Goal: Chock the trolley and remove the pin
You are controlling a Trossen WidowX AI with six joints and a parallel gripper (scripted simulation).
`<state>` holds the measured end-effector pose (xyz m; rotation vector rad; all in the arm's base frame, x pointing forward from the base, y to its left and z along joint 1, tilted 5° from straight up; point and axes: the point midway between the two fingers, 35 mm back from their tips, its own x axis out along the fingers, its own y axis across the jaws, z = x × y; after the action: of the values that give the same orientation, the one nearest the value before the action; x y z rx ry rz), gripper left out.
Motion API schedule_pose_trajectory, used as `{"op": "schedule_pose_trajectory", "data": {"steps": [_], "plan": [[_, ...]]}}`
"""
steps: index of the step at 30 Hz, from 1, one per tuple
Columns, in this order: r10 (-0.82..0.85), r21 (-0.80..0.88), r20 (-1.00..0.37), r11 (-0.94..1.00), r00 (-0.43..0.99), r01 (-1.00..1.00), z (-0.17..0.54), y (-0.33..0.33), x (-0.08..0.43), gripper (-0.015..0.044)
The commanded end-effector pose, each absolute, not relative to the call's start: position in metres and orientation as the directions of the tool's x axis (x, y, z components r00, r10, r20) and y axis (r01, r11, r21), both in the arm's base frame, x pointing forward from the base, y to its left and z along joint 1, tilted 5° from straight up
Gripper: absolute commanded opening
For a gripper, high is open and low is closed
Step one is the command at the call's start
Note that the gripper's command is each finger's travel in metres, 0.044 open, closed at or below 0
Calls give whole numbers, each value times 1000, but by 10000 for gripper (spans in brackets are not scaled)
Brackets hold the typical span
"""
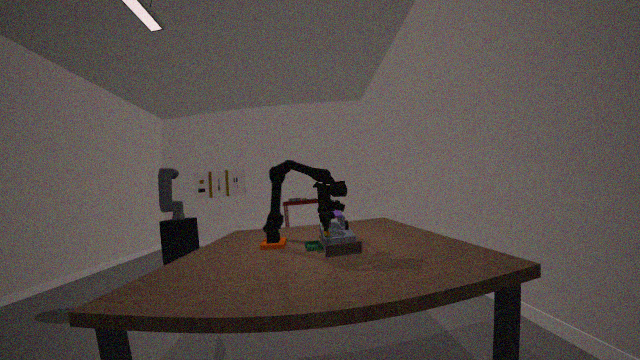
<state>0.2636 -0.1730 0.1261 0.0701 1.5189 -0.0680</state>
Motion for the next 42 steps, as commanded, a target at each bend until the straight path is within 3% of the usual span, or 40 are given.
{"op": "schedule_pose_trajectory", "data": {"steps": [1,42], "plan": [[7,12,-999,996,49,92,119,-171,264,0],[11,16,-999,996,50,92,119,-134,268,0]]}}
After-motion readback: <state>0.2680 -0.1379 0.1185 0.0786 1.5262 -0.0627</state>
